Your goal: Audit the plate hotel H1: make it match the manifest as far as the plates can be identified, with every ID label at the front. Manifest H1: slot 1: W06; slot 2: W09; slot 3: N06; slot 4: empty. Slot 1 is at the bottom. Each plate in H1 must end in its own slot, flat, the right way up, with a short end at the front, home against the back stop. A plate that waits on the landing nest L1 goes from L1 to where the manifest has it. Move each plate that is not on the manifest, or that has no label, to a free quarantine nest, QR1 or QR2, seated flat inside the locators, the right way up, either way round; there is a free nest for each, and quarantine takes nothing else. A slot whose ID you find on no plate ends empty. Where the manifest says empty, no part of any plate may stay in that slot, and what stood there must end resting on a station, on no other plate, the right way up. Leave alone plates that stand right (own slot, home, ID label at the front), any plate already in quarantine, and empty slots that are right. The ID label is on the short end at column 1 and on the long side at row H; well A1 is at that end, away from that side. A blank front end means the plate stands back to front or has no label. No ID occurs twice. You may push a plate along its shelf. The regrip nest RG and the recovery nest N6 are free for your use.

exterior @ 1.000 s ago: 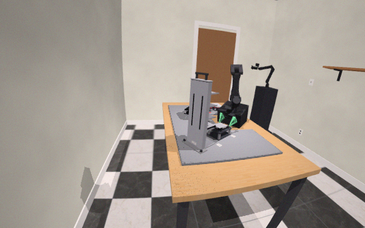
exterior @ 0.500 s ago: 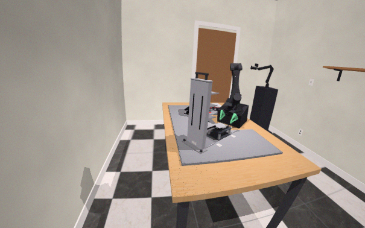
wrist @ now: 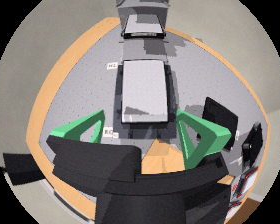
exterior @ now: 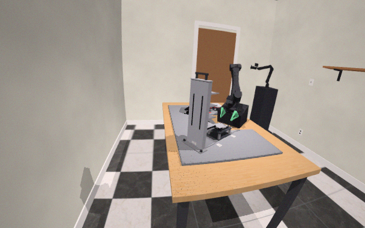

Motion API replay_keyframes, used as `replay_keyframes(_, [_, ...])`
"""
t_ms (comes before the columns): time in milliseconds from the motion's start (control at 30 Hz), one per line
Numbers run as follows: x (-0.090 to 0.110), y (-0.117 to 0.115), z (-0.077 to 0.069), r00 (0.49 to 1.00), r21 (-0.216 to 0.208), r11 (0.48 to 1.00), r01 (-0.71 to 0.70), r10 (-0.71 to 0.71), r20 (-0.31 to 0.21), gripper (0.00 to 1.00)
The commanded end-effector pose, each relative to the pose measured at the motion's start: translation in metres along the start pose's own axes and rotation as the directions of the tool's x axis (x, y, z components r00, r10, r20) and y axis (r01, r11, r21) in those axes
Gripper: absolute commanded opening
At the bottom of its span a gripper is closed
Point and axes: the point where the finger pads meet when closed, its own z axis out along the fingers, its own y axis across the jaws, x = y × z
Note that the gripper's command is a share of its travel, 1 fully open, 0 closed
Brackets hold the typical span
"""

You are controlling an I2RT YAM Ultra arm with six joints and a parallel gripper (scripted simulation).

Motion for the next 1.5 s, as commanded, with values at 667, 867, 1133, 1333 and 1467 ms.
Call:
replay_keyframes(667, [-0.024, -0.001, -0.022, 1.0, 0.021, 1.0, 0.003, -0.003, -0.006, 1.0])
replay_keyframes(867, [-0.036, 0.001, -0.035, 1.0, 0.011, 1.0, 0.0, 0.0, -0.001, 1.0])
replay_keyframes(1133, [-0.051, 0.001, -0.051, 1.0, 0.011, 1.0, -0.001, 0.001, -0.001, 1.0])
replay_keyframes(1333, [-0.059, 0.001, -0.059, 1.0, 0.011, 1.0, -0.001, 0.001, -0.001, 1.0])
replay_keyframes(1467, [-0.067, 0.001, -0.067, 1.0, 0.011, 1.0, -0.001, 0.001, -0.002, 1.0])
